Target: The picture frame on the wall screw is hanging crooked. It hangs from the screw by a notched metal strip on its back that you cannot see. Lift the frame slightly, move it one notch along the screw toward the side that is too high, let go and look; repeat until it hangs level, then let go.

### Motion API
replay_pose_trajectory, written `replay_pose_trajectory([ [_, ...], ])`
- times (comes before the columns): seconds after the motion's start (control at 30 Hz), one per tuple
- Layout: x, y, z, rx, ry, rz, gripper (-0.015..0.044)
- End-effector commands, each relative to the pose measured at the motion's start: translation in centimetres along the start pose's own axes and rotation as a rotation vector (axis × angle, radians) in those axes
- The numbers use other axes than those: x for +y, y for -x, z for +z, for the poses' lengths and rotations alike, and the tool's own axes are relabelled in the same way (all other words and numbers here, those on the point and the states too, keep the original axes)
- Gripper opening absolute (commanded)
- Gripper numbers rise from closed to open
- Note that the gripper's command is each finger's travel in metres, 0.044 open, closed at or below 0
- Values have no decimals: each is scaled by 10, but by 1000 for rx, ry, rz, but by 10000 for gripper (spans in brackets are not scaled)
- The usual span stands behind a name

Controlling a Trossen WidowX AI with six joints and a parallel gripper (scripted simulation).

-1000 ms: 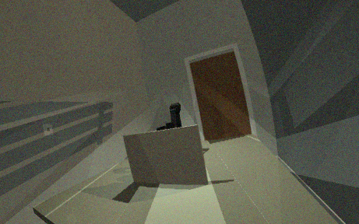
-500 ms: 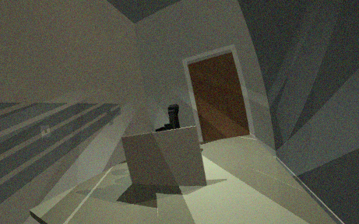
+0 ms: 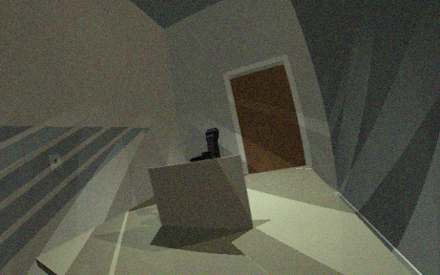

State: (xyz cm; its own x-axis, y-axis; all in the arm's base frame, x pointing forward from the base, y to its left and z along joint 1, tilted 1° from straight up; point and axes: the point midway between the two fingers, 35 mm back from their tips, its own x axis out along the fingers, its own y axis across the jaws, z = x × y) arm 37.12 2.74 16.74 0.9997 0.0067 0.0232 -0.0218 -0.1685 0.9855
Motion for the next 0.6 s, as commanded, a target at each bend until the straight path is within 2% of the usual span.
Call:
replay_pose_trajectory([
  [0.0,5,-1,0,-2,1,18,0],
  [0.57,2,-1,0,-2,1,18,0],
])
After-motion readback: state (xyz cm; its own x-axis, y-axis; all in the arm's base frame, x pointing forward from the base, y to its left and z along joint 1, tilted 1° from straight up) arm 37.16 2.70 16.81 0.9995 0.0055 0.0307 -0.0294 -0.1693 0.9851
